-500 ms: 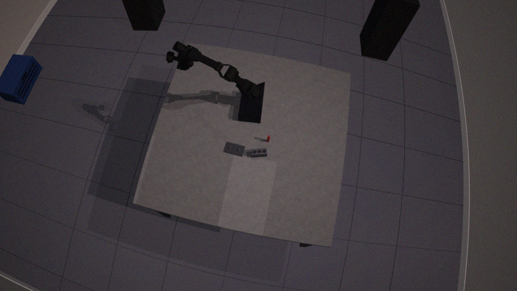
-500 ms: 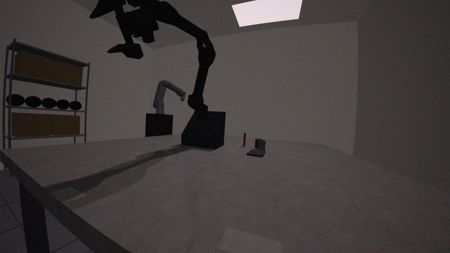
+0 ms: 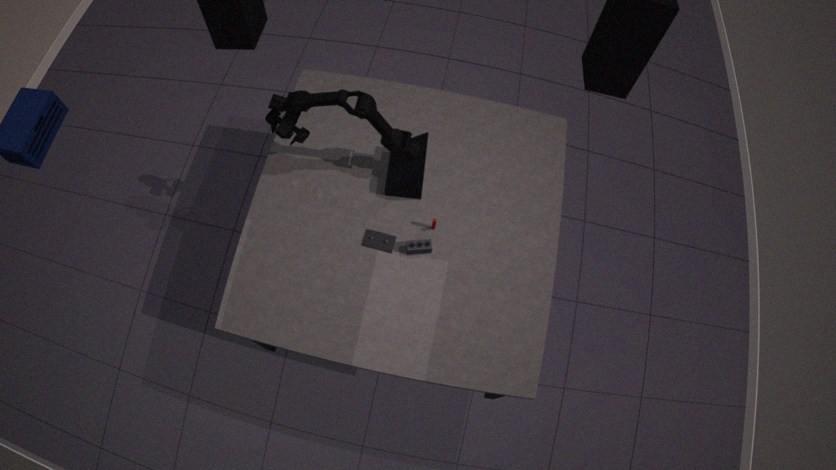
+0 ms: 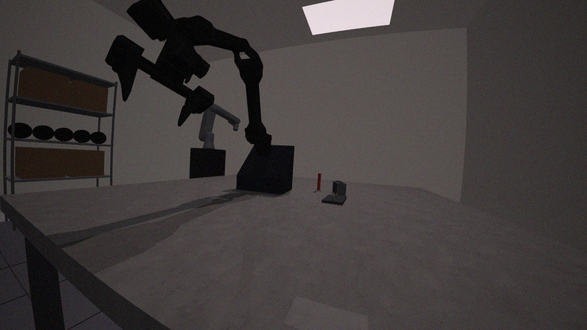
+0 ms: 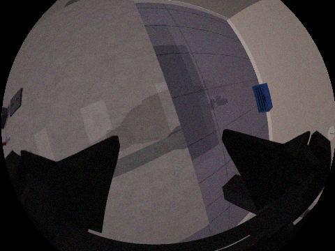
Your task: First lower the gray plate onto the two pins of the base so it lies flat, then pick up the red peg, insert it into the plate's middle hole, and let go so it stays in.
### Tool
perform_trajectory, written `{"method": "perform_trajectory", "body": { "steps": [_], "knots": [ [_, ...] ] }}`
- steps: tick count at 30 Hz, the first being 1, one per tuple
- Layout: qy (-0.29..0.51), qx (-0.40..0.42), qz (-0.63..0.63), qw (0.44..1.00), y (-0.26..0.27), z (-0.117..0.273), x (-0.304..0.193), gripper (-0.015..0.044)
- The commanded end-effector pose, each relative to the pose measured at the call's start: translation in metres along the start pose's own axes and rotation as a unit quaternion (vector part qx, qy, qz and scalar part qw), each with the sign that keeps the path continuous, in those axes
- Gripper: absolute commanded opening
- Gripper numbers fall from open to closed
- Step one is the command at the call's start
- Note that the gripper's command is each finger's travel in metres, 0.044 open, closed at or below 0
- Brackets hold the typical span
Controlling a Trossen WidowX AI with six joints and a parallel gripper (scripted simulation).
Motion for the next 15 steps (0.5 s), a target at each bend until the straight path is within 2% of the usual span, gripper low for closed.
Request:
{"method": "perform_trajectory", "body": {
  "steps": [1,7,11,15],
  "knots": [
    [0.007,0.069,-0.081,0.994,0.035,-0.038,0.014,0.044],
    [0.049,0.176,-0.191,0.964,0.114,-0.085,0.047,0.044],
    [0.081,0.238,-0.235,0.939,0.172,-0.099,0.07,0.044],
    [0.126,0.264,-0.273,0.916,0.214,-0.107,0.082,0.044]
  ]
}}
Point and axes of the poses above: the point midway between the two fingers, 35 mm back from their tips, its own z axis back along the fingers, its own y axis across the jaws, x = y × z, the point moved 3 cm from there along z, back along the fingers, and after that the axes turned 12 degrees about -z, right-handed, at the moved point
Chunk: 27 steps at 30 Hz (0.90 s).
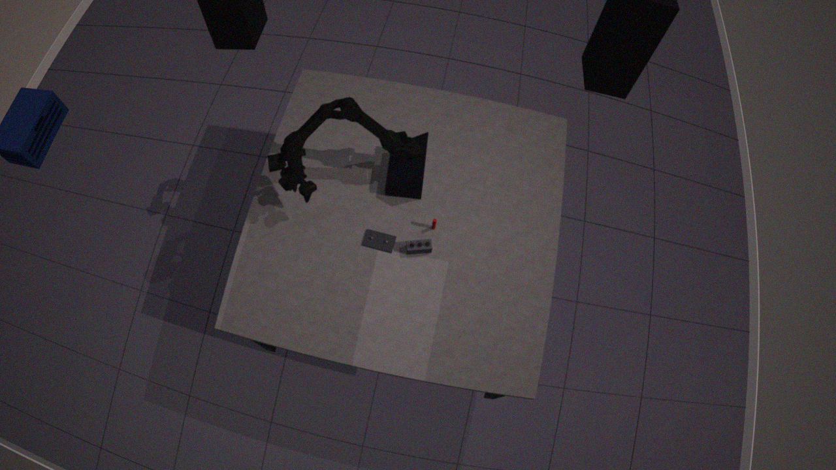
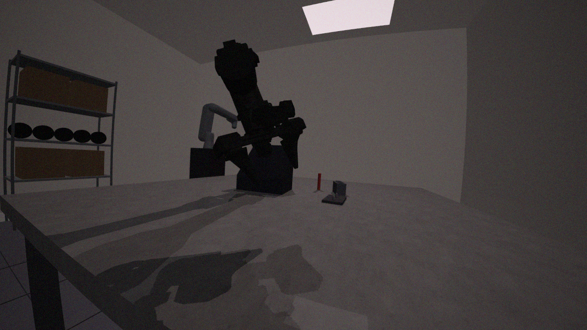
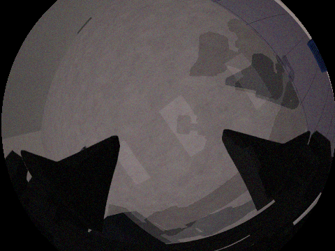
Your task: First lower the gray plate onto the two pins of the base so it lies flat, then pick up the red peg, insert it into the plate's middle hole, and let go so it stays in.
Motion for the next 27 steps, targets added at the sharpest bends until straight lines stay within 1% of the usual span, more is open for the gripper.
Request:
{"method": "perform_trajectory", "body": {
  "steps": [1,4,8,12,15,21,27],
  "knots": [
    [0.045,0.015,-0.05,0.998,0.034,-0.027,-0.007,0.044],
    [0.097,0.018,-0.104,0.99,0.079,-0.055,-0.019,0.044],
    [0.16,-0.002,-0.164,0.973,0.143,-0.083,-0.044,0.044],
    [0.201,-0.041,-0.204,0.957,0.203,-0.099,-0.075,0.044],
    [0.218,-0.074,-0.223,0.947,0.244,-0.105,-0.102,0.044],
    [0.209,-0.149,-0.25,0.934,0.319,-0.102,-0.168,0.044],
    [0.134,-0.208,-0.282,0.927,0.376,-0.085,-0.24,0.044]
  ]
}}
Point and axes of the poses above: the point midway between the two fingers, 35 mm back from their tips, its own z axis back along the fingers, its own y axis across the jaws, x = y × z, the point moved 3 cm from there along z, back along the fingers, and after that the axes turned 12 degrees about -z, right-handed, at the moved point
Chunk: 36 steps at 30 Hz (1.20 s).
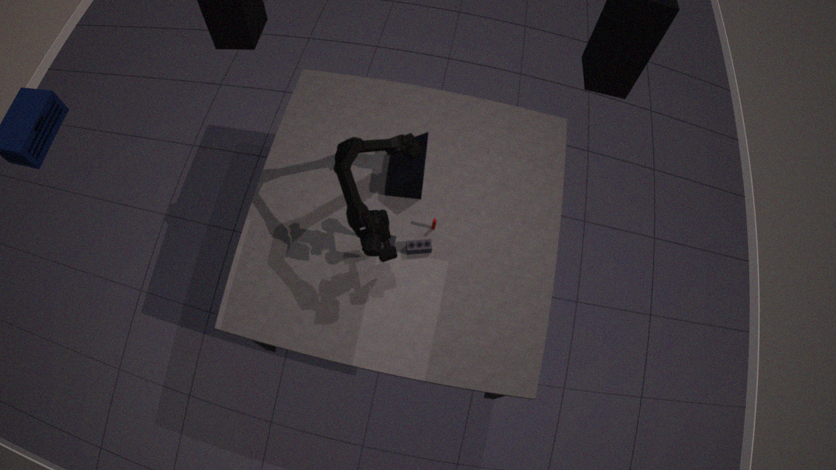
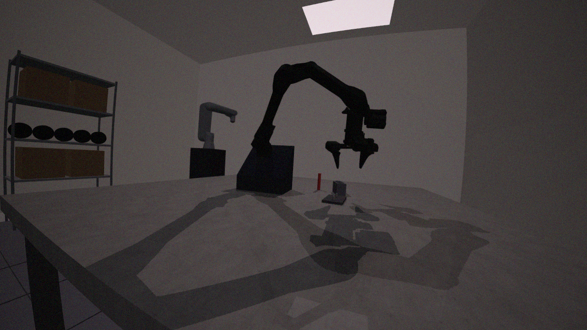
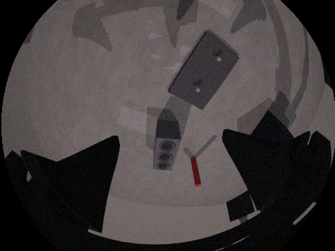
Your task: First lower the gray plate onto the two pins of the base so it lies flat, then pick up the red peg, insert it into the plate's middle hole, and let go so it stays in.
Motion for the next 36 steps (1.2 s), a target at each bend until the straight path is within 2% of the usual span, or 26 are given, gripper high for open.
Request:
{"method": "perform_trajectory", "body": {
  "steps": [1,5,7,15,20,36],
  "knots": [
    [-0.069,-0.017,-0.036,0.997,-0.003,-0.006,-0.069,0.044],
    [-0.129,0.002,-0.067,0.989,-0.011,-0.007,-0.123,0.044],
    [-0.14,0.008,-0.072,0.988,-0.014,-0.008,-0.133,0.044],
    [-0.14,0.008,-0.072,0.988,-0.014,-0.011,-0.132,0.044],
    [-0.141,0.008,-0.072,0.987,-0.014,-0.068,-0.115,0.044],
    [-0.141,0.008,-0.072,0.987,-0.016,-0.091,-0.111,0.044]
  ]
}}
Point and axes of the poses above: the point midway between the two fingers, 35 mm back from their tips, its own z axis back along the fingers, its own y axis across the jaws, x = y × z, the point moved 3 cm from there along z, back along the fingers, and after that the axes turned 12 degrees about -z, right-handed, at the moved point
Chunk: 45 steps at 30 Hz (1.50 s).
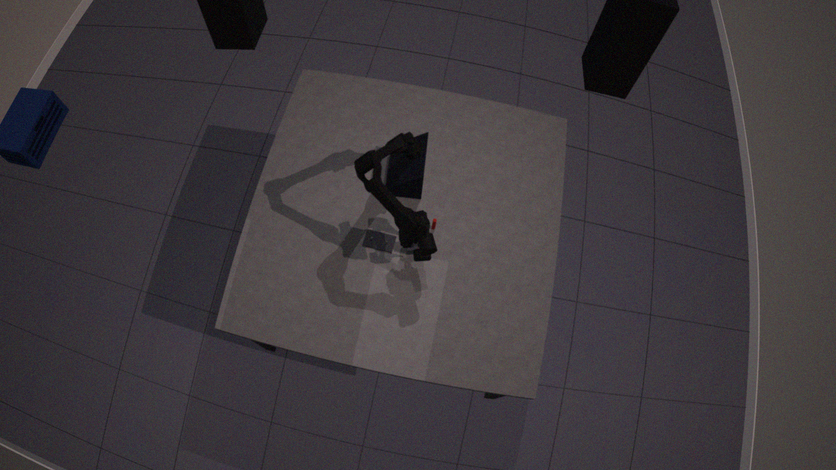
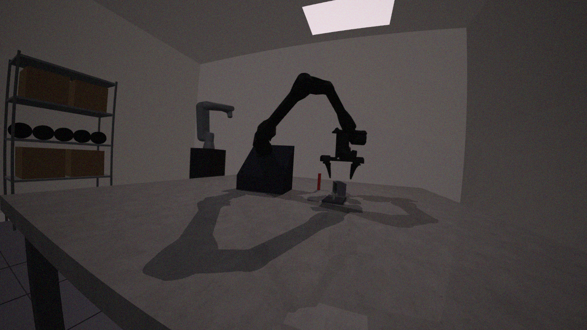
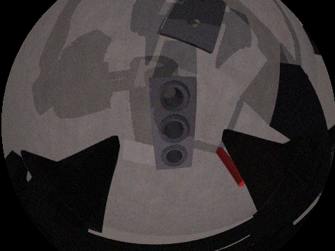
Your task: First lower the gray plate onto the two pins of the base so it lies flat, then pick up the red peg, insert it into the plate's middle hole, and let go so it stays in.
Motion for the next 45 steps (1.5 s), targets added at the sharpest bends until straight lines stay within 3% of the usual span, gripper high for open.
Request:
{"method": "perform_trajectory", "body": {
  "steps": [1,34,45],
  "knots": [
    [-0.005,-0.003,0.004,1.0,-0.002,-0.008,0.0,0.044],
    [-0.006,-0.004,0.004,1.0,-0.003,-0.06,0.001,0.044],
    [-0.006,-0.004,0.004,1.0,-0.003,-0.06,0.001,0.0151]
  ]
}}
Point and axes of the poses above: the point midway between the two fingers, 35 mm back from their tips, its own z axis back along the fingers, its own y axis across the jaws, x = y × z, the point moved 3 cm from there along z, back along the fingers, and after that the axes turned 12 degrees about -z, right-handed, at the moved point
